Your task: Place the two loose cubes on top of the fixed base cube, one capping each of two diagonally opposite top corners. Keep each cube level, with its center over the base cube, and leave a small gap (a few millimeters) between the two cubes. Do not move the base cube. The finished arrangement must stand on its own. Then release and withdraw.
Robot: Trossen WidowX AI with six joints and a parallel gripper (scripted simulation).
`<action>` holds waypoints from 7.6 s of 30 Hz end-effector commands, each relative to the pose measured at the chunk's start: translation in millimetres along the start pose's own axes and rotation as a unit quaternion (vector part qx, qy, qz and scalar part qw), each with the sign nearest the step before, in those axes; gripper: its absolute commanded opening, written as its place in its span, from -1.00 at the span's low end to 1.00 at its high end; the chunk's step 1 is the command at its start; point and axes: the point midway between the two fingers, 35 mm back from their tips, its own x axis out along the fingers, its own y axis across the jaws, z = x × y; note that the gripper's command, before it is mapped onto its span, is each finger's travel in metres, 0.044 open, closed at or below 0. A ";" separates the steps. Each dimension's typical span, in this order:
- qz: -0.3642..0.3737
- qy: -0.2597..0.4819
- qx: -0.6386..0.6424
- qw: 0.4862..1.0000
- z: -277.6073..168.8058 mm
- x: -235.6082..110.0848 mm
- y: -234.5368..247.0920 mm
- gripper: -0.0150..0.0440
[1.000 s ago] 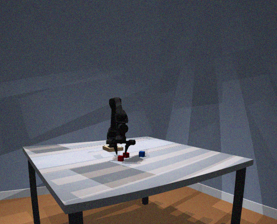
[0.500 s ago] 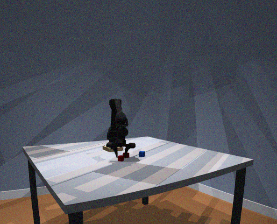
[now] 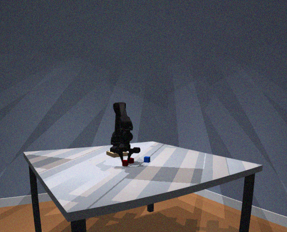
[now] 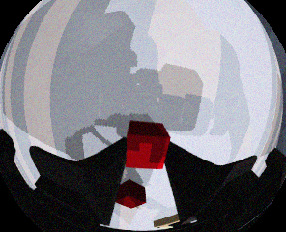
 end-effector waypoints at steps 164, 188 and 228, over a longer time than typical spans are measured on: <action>0.007 -0.001 -0.307 0.952 -173.4 -28.8 103.5 0.20; 0.009 -0.001 -0.306 0.952 -173.4 -55.2 103.7 0.20; 0.003 -0.002 0.331 0.944 -102.9 -78.6 12.1 0.41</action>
